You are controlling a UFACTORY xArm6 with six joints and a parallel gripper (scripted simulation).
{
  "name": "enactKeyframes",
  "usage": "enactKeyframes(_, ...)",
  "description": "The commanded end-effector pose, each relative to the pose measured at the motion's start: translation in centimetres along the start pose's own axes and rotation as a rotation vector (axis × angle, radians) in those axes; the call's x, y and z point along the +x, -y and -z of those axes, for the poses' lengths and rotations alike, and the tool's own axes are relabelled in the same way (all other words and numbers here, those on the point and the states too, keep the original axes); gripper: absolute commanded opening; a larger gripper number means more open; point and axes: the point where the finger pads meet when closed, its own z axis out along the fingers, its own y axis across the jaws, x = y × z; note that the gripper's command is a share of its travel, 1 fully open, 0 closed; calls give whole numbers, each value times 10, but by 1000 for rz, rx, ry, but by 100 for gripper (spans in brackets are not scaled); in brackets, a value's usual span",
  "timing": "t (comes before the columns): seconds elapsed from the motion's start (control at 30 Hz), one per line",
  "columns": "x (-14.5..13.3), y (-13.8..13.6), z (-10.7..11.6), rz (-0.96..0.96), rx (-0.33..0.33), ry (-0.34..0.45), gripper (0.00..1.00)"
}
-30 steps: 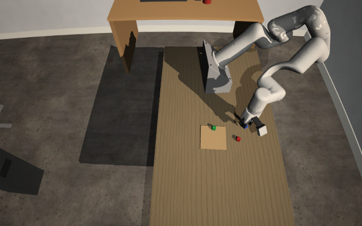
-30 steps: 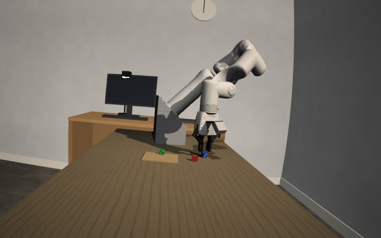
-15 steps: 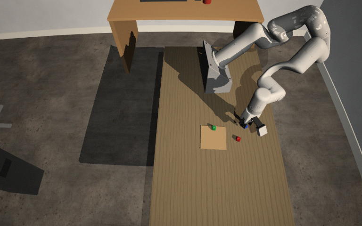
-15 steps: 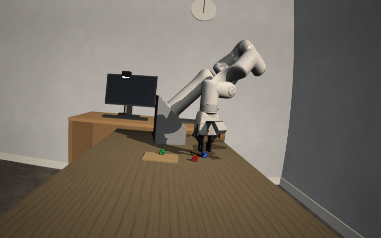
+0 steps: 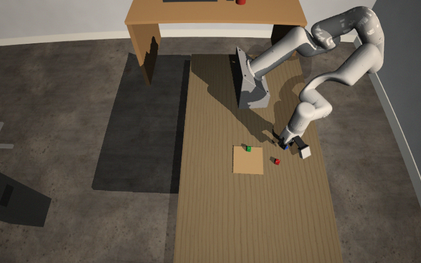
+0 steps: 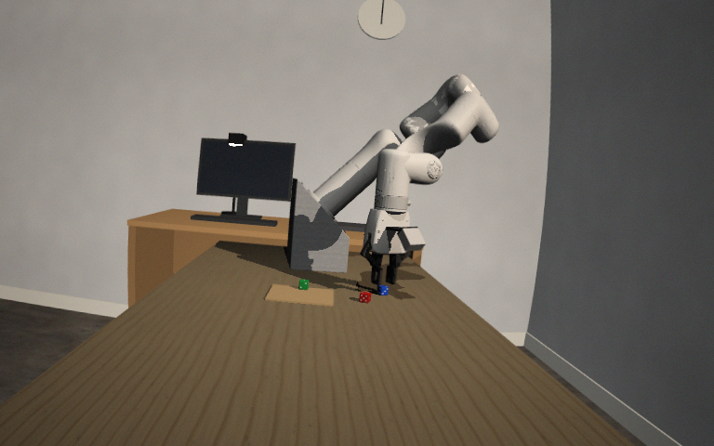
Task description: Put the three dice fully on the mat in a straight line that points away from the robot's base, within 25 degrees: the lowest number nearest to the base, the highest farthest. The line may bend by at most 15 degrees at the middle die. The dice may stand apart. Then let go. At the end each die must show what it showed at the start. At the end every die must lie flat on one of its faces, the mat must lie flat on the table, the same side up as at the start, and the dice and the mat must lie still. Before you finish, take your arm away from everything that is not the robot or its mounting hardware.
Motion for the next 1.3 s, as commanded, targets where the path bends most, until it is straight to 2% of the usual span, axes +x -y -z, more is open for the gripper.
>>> enactKeyframes(0.0,1,0,1,1,-1,-2,36)
enactKeyframes(1.0,1,0,0,1,-1,-2,36)
enactKeyframes(1.27,1,0,-7,1,-1,-2,36)
